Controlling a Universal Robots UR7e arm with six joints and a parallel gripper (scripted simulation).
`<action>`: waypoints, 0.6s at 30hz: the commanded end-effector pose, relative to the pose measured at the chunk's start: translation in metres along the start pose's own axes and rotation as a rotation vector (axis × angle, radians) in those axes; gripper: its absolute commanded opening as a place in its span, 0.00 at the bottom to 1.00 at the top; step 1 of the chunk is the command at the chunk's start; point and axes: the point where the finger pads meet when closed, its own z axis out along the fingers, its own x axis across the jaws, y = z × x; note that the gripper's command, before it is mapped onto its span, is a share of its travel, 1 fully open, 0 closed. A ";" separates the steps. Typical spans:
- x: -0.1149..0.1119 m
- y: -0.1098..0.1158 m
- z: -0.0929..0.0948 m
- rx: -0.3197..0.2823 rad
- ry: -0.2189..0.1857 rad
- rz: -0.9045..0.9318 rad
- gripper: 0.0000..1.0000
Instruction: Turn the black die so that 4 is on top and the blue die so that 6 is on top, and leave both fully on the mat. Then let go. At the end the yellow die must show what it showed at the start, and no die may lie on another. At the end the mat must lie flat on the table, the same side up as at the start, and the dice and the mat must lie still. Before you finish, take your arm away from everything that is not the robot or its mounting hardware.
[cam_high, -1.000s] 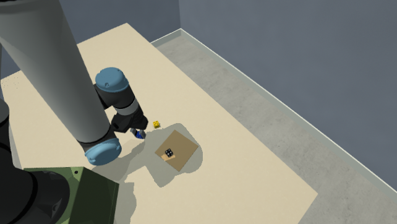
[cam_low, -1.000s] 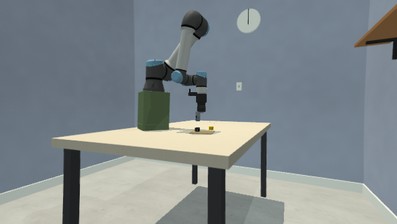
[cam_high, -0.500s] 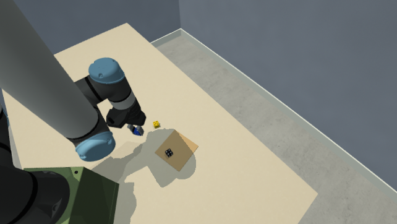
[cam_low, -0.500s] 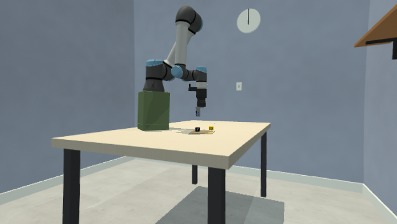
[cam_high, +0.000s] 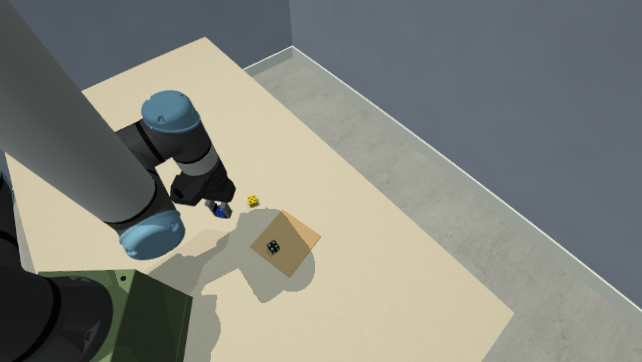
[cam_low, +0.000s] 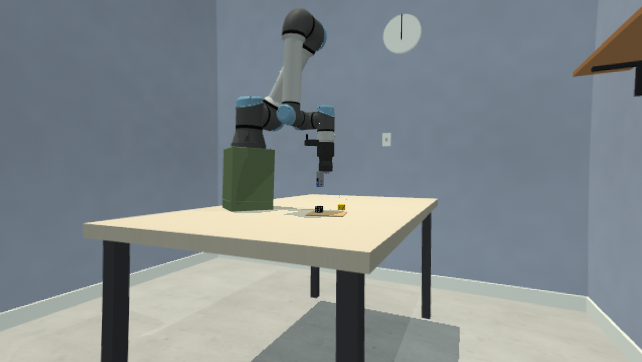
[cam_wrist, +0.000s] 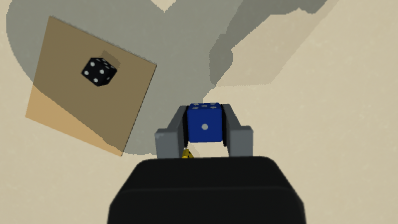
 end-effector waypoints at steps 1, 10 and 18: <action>0.000 0.000 0.000 -0.001 -0.001 0.000 0.49; 0.001 0.001 0.002 -0.001 -0.001 -0.125 0.49; 0.002 0.003 0.006 0.000 -0.001 -0.353 0.49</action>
